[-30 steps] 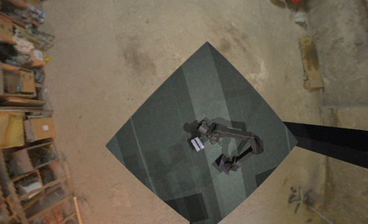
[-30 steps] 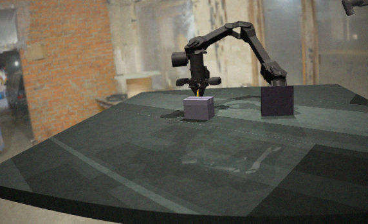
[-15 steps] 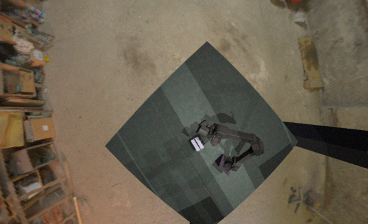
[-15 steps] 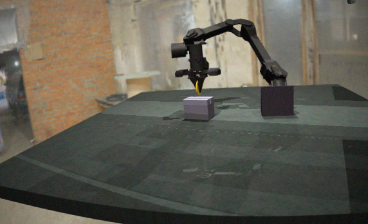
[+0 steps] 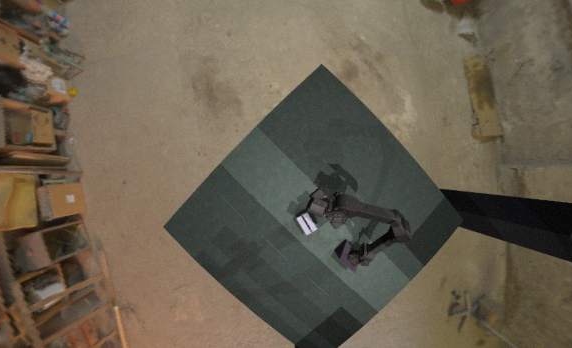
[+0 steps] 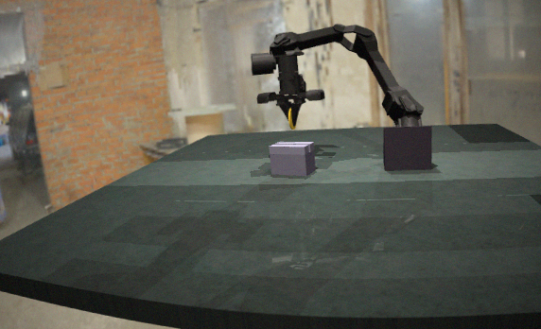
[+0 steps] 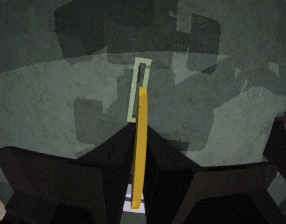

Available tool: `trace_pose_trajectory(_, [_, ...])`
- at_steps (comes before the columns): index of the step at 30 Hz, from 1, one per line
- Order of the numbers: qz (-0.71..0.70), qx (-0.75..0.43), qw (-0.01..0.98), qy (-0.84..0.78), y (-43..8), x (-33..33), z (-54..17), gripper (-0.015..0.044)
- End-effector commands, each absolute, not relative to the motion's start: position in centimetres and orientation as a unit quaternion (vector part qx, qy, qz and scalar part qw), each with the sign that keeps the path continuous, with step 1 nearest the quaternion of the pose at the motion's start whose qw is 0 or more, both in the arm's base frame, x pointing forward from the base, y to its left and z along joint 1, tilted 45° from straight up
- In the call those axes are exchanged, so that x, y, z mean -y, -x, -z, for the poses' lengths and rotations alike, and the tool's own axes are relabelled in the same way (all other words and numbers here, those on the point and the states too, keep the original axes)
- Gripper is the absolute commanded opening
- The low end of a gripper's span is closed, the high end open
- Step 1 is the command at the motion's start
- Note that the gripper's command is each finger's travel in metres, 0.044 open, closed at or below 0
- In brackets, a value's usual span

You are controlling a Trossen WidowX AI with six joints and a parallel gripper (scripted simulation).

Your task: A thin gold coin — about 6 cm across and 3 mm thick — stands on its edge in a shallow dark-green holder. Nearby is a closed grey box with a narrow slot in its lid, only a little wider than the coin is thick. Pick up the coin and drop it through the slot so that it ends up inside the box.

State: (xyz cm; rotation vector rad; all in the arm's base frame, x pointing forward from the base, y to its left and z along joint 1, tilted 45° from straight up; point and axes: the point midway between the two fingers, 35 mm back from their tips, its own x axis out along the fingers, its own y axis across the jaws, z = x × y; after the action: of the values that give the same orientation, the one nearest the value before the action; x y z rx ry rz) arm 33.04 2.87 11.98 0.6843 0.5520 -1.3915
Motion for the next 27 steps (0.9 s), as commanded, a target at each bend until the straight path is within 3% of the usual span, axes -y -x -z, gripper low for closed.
trace_pose_trajectory(1, [0.607, -0.277, 0.692, -0.274, -33.06, -2.97, -12.08, 0.0])
trace_pose_trajectory(27, [0.43, -0.51, 0.743, 0.049, -33.42, -2.83, -12.32, 0.0])
